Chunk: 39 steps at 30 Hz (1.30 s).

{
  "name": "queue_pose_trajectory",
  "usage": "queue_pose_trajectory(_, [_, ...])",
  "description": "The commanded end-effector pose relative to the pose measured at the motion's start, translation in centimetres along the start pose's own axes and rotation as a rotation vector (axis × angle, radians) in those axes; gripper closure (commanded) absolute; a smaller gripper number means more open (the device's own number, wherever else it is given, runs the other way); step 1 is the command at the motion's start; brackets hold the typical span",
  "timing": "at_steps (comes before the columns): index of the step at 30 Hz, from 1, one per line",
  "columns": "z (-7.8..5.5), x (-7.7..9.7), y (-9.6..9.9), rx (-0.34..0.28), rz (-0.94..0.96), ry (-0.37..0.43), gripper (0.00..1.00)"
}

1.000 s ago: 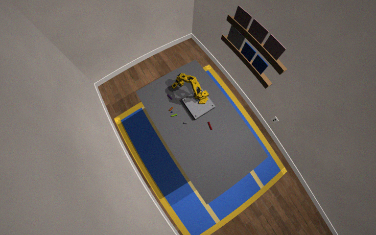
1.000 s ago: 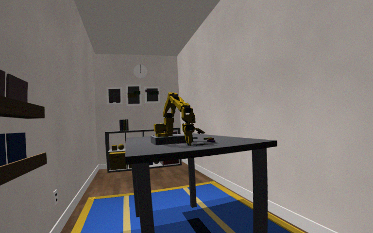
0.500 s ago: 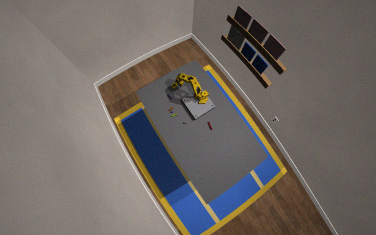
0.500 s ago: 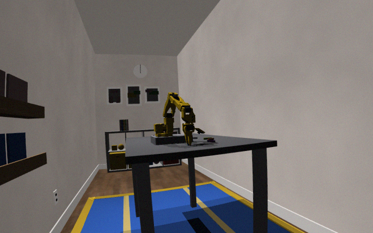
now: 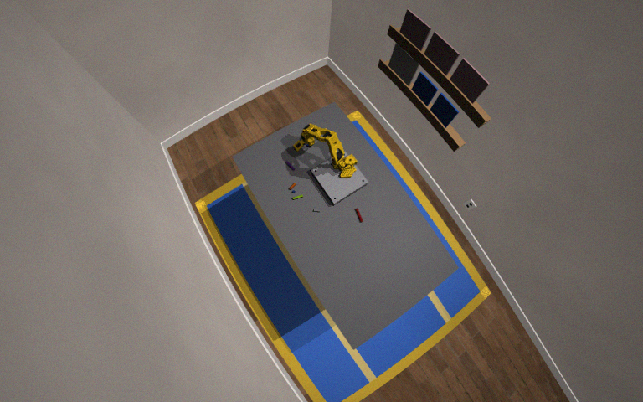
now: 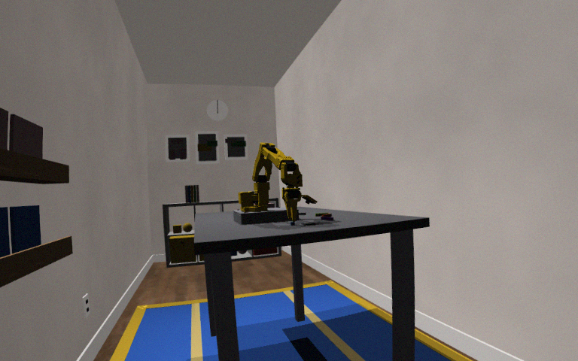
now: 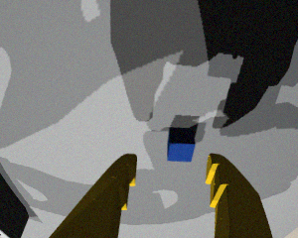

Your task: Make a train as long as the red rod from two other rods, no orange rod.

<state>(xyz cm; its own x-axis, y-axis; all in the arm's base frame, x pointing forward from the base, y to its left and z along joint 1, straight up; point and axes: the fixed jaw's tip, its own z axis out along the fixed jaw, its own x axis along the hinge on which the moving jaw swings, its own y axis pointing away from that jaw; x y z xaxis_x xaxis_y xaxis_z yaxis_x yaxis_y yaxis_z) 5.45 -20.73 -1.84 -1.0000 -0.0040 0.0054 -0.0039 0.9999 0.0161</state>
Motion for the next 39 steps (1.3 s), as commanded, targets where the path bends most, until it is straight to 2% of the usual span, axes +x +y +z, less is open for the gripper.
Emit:
queue_pose_trajectory(1, [-0.8,-0.2,-0.2,0.015,0.003,-0.005,0.83])
queue_pose_trajectory(17, [-1.2,-0.2,-0.2,0.015,0.003,-0.005,0.83])
queue_pose_trajectory(24, [-1.8,-0.2,-0.2,0.015,0.003,-0.005,0.83])
queue_pose_trajectory(33, [-3.4,-0.2,-0.2,0.015,0.003,-0.005,0.83])
queue_pose_trajectory(39, [-4.0,-0.2,-0.1,0.015,0.003,-0.005,0.83])
